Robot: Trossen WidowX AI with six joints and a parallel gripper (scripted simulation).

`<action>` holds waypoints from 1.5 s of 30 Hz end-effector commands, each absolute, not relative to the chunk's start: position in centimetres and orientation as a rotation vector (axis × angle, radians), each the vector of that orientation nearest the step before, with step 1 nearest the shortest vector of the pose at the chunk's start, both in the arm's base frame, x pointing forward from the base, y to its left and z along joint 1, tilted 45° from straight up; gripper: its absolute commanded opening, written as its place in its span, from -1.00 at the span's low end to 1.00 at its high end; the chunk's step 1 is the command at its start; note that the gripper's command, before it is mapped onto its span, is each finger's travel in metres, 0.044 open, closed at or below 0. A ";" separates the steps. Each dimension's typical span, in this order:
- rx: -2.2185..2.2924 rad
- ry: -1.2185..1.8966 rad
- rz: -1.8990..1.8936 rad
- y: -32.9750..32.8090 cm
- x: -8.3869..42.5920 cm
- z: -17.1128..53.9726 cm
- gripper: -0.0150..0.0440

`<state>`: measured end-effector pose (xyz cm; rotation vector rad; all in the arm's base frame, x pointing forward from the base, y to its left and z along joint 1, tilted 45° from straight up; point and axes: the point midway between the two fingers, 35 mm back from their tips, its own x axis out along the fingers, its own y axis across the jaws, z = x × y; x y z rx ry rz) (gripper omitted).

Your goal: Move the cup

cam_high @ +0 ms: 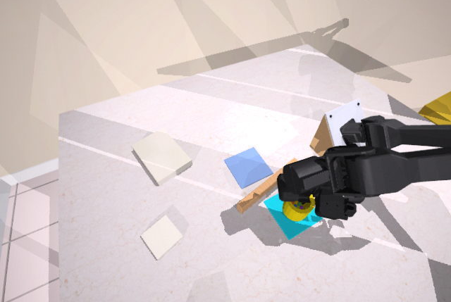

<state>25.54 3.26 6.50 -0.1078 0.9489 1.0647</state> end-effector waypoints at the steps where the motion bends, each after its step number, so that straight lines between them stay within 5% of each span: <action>1: -0.117 0.945 1.060 2.7 25.7 7.0 0.01; 31: -0.110 0.946 1.061 0.2 24.7 9.5 0.01; 42: -0.102 0.949 1.063 0.2 24.7 9.4 0.98; 45: -0.104 0.950 1.061 -0.4 24.6 10.0 1.00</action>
